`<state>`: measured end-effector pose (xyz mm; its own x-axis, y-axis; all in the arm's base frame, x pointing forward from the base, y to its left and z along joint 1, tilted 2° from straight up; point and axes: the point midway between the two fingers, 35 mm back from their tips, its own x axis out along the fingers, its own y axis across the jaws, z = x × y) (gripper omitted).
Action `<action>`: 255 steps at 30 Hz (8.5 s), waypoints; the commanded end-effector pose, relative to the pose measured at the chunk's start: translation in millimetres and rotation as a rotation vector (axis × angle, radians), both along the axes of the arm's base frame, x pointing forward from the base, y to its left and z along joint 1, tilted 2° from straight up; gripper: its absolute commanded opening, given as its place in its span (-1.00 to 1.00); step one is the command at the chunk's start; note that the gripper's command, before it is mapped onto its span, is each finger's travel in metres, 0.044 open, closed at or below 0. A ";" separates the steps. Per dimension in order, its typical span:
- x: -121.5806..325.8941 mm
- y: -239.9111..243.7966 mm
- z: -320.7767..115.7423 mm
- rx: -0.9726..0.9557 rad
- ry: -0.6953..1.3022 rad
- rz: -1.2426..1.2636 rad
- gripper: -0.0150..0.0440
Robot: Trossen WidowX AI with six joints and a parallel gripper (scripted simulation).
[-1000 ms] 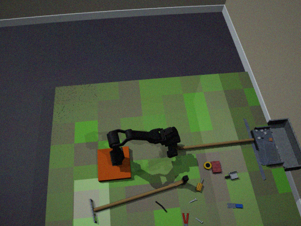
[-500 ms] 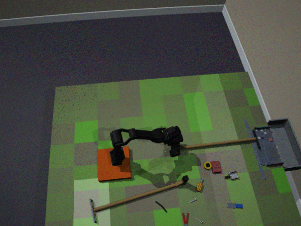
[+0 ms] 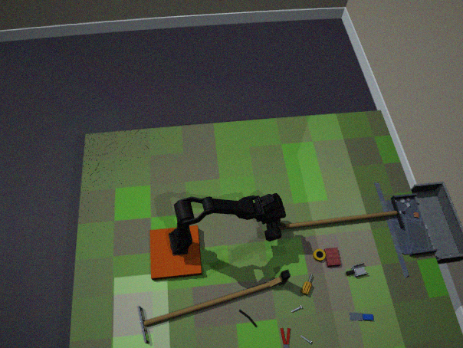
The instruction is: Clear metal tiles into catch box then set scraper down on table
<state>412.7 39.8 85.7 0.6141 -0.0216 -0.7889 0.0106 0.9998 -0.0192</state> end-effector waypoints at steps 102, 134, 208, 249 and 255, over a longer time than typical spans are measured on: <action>110.9 -4.8 5.8 -0.001 -0.009 0.003 -0.49; 93.9 -3.1 12.5 -0.001 -0.015 0.004 -0.49; 12.9 2.6 22.7 0.000 -0.016 0.005 -0.49; -33.8 1.9 18.3 0.000 -0.018 0.006 -0.49; -40.5 1.4 17.1 0.000 -0.018 0.006 -0.49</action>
<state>373.0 41.3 97.6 0.6117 -0.0181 -0.7908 -0.0011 0.9997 -0.0238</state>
